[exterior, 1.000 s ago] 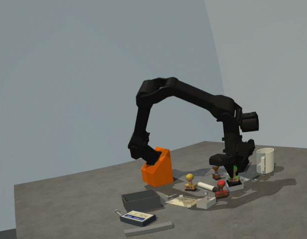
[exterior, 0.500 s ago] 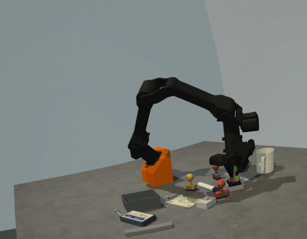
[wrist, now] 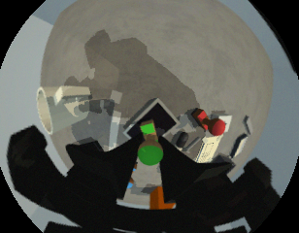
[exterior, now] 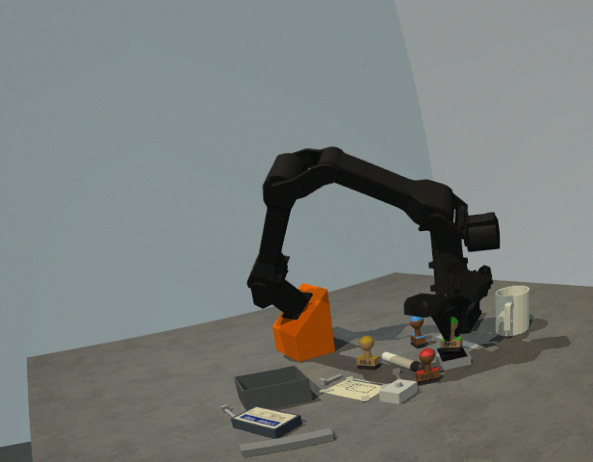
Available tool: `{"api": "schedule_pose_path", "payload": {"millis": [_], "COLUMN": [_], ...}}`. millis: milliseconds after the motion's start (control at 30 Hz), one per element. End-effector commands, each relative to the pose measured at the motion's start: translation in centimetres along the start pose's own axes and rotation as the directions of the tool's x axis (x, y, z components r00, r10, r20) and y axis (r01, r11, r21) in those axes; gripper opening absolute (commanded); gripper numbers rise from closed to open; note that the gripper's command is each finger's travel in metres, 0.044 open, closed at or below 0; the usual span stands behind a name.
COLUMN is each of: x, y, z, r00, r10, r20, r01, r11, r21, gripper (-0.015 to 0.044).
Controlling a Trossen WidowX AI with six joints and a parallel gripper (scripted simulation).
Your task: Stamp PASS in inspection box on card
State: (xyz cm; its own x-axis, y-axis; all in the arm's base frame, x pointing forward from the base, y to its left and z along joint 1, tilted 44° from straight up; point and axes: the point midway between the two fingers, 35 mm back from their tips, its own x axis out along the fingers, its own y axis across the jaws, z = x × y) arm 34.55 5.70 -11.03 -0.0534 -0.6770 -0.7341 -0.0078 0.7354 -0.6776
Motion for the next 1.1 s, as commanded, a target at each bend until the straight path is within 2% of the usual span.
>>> {"api": "schedule_pose_path", "payload": {"millis": [0, 1067], "x": [-0.3, -5.1], "y": [0.0, -0.7], "z": [0.0, 0.0], "r00": [1.000, 1.000], "r10": [0.002, 0.005], "r20": [-0.002, -0.002], "r01": [-0.002, -0.005], "r11": [1.000, 1.000], "r21": [0.005, 0.013], "gripper": [0.0000, 0.0000]}}
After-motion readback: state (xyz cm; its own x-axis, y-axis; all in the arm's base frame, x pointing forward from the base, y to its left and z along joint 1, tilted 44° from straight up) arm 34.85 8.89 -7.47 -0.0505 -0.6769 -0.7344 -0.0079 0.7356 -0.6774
